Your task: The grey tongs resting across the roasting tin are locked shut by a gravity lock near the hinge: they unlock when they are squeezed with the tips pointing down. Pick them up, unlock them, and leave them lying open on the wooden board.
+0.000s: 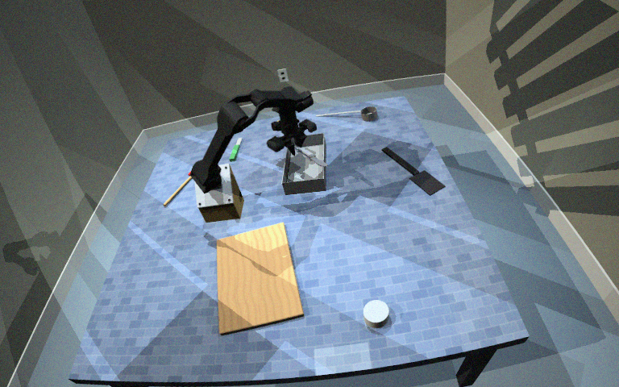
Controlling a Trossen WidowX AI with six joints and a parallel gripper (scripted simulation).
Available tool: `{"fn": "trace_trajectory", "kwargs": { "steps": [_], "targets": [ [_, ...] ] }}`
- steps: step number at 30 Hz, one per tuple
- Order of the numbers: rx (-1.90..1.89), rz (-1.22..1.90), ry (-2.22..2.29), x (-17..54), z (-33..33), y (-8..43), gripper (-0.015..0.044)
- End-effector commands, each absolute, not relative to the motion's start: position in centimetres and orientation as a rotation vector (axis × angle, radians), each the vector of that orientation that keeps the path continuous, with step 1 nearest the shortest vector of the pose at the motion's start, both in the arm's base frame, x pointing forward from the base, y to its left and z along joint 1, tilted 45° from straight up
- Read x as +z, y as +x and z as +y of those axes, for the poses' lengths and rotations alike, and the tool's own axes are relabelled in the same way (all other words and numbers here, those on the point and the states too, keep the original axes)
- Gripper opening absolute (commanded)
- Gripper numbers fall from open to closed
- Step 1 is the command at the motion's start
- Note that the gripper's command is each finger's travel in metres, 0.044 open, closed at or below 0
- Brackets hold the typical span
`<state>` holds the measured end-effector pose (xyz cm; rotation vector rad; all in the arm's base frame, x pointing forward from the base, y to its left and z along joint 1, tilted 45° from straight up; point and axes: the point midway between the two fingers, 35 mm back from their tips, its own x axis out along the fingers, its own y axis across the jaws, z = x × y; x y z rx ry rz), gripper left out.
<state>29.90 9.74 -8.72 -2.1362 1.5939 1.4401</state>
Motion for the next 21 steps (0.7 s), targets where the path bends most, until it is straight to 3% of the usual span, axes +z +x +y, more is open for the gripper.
{"fn": "trace_trajectory", "kwargs": {
  "steps": [1, 21],
  "targets": [
    [1.276, 1.632, -2.064, -7.8, 9.5, 30.4, -0.015],
    [0.5, 1.736, -1.567, -4.5, 7.7, 31.8, -0.015]
  ]
}}
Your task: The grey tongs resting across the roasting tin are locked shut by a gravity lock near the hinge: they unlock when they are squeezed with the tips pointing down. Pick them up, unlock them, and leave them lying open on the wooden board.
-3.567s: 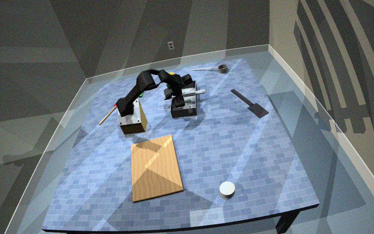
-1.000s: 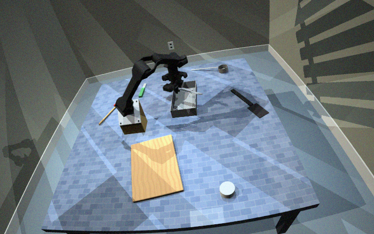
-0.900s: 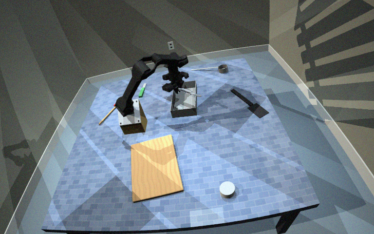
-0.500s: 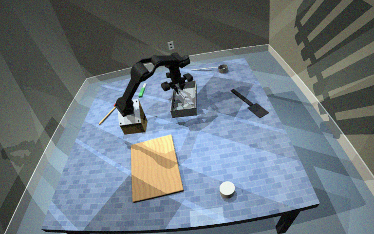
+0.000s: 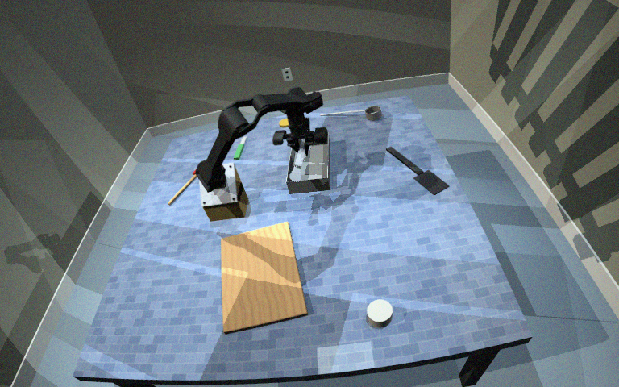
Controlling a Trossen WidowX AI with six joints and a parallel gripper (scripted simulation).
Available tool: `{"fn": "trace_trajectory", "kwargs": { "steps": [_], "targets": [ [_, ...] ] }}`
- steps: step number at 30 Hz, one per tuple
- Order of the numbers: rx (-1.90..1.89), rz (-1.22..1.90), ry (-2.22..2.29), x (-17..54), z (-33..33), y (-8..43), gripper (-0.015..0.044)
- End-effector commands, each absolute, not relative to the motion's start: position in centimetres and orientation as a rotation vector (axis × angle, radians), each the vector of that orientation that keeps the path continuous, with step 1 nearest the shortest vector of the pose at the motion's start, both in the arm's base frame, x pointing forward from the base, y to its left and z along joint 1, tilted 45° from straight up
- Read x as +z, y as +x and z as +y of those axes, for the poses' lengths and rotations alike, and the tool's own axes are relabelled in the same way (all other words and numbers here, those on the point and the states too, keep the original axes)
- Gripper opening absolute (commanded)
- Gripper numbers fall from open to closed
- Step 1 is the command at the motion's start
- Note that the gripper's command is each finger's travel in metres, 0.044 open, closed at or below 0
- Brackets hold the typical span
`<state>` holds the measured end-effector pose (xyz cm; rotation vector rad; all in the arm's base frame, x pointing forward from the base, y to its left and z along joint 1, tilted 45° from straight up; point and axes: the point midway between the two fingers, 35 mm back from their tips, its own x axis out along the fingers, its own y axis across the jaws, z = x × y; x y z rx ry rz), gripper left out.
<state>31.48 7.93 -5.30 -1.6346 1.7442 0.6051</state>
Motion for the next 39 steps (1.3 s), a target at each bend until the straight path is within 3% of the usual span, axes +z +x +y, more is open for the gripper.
{"fn": "trace_trajectory", "kwargs": {
  "steps": [1, 39],
  "targets": [
    [0.464, 1.736, -1.54, -4.3, 7.6, 31.8, -0.015],
    [-0.715, 1.398, -0.439, 1.9, 3.5, 33.3, -0.015]
  ]
}}
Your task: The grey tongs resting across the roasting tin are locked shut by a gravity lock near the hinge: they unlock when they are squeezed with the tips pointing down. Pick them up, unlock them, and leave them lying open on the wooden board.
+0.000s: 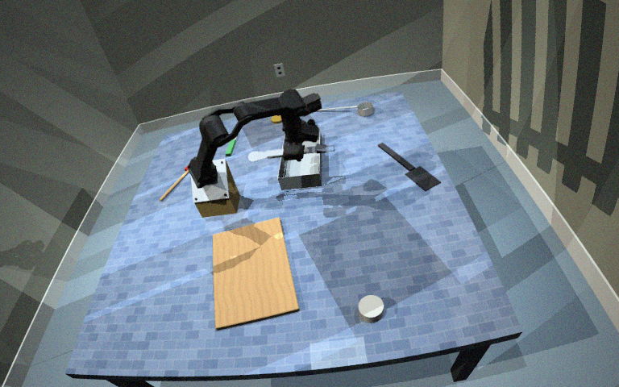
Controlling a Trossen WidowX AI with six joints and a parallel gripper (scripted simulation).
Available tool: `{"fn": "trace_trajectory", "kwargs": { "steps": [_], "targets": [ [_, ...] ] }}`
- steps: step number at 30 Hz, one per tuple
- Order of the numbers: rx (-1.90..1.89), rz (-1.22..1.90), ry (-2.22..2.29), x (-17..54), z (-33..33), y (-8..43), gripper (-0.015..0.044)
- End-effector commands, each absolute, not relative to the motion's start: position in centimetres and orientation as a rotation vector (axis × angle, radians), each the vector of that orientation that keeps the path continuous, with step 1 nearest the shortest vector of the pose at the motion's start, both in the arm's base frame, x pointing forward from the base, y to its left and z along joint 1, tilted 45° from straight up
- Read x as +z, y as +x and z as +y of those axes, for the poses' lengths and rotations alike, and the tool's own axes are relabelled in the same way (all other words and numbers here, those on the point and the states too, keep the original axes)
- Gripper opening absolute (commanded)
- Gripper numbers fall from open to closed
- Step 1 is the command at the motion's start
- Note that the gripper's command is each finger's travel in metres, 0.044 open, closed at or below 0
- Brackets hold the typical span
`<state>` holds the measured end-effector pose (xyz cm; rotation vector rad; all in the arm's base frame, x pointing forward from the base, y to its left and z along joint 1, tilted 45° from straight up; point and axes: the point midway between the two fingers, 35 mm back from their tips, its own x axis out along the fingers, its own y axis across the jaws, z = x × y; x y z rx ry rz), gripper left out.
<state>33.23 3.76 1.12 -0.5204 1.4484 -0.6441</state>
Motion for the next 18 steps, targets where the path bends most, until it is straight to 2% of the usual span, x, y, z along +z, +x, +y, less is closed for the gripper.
{"fn": "trace_trajectory", "kwargs": {
  "steps": [1, 18],
  "targets": [
    [-0.741, 1.382, -0.409, 2.0, 3.4, 33.3, -0.015],
    [-1.139, 1.056, 0.105, 4.8, 1.3, 33.5, -0.015]
  ]
}}
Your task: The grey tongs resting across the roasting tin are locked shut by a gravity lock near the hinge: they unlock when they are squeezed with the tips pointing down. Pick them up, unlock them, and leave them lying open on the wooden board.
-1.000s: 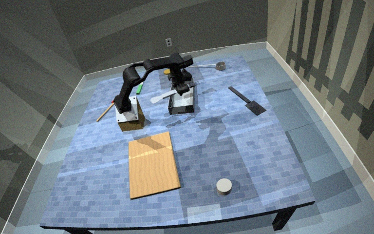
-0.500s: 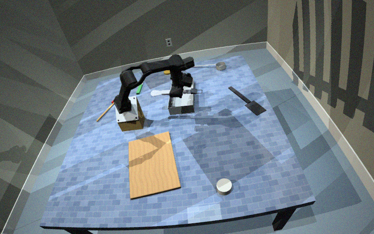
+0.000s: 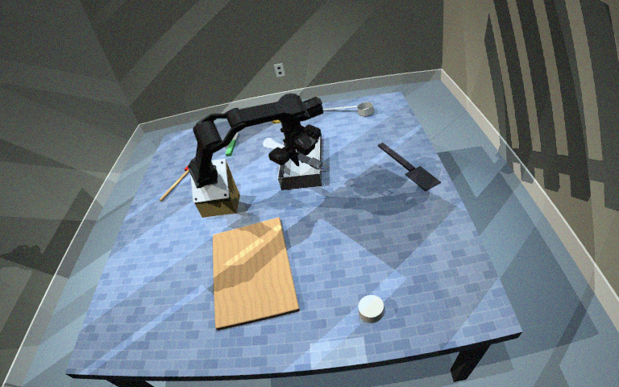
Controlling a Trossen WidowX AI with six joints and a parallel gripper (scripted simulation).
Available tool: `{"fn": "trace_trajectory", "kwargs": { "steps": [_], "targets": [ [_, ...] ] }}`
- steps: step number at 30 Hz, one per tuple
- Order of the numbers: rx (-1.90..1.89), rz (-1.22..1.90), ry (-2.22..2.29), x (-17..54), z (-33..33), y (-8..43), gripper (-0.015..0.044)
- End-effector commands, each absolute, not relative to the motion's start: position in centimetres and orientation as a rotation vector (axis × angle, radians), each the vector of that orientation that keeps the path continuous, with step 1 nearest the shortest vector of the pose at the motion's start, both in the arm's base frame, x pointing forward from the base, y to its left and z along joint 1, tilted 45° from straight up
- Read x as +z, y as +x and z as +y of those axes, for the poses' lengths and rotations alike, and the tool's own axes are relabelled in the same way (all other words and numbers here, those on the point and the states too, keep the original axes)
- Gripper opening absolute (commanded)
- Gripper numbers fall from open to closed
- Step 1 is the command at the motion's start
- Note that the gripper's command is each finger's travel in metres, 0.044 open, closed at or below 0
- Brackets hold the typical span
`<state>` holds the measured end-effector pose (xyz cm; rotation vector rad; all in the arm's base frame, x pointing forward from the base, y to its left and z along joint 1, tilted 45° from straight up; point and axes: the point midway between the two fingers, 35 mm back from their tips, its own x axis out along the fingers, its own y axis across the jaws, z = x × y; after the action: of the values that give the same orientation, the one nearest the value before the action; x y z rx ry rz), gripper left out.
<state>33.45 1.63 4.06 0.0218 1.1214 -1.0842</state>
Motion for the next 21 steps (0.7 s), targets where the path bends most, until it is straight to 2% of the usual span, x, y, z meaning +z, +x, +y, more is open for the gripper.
{"fn": "trace_trajectory", "kwargs": {
  "steps": [1, 21],
  "targets": [
    [-1.159, 1.034, 0.135, 5.0, 1.2, 33.5, -0.015],
    [-1.51, 0.527, 0.733, 8.2, -1.3, 33.2, -0.015]
  ]
}}
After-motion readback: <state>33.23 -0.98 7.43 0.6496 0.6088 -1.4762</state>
